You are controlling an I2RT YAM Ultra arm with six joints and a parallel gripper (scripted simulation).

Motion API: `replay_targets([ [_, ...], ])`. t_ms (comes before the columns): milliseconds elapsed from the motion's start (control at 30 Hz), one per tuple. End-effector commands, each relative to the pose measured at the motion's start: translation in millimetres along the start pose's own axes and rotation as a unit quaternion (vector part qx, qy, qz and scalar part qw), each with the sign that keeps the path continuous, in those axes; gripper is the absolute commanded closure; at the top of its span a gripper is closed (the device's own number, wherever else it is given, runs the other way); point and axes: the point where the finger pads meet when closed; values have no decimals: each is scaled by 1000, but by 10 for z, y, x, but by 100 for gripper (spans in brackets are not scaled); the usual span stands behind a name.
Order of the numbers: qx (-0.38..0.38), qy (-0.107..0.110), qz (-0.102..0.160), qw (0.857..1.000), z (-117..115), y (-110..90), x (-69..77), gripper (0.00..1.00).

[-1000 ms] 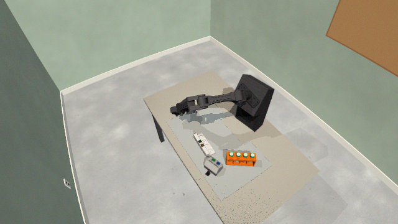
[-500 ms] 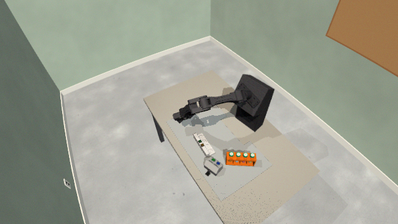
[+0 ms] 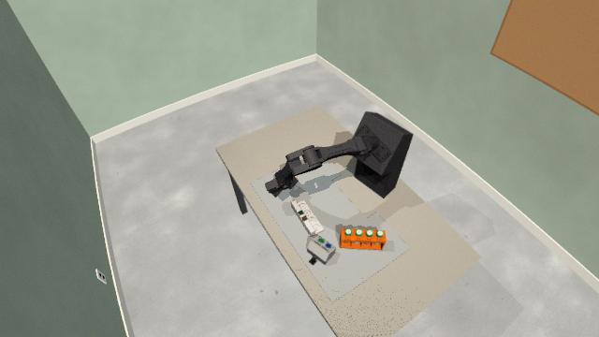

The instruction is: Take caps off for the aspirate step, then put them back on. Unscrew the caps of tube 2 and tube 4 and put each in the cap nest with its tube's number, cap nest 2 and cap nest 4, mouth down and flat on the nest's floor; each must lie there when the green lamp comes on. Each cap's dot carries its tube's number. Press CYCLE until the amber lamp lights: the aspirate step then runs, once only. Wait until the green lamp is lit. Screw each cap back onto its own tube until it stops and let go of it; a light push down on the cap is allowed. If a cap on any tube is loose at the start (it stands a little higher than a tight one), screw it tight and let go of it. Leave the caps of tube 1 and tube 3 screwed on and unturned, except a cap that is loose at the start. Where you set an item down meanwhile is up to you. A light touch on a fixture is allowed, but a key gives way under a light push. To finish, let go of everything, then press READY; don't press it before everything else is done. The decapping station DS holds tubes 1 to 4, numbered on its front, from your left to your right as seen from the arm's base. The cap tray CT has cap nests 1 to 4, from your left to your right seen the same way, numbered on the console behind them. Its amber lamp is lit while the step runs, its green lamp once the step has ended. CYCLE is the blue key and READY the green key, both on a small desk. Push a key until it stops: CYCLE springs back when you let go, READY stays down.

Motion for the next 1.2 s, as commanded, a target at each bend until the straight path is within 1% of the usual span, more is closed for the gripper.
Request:
replay_targets([
  [0, 2, -6, -21, 1000, -38, 19, 69, 51],
  [200, 2, -5, -21, 1000, 208, 124, 210, 51],
  [267, 21, 4, -48, 999, 292, 149, 259, 51],
  [300, 26, 6, -55, 998, 334, 161, 285, 51],
  [433, 26, 6, -55, 998, 501, 211, 386, 51],
  [500, 26, 6, -55, 998, 501, 211, 386, 51],
  [567, 43, 16, -82, 996, 586, 227, 438, 51],
  [600, 48, 19, -89, 995, 628, 234, 464, 51],
  [767, 49, 19, -90, 995, 838, 274, 597, 51],
  [833, 65, 30, -116, 991, 922, 280, 652, 51],
  [867, 70, 33, -123, 989, 964, 283, 679, 51],
  [1000, 70, 33, -124, 989, 1132, 295, 790, 51],
  [1067, 70, 33, -124, 989, 1132, 295, 790, 51],
  [1133, 86, 45, -150, 984, 1215, 292, 847, 51],
  [1167, 91, 49, -157, 982, 1257, 290, 875, 51],
])
Point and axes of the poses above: the point where the finger pads meet when closed, its own x axis back along the fingers, its own z axis across the jaws, y = z × x, and after that the axes turned 1 degree about x, right-handed
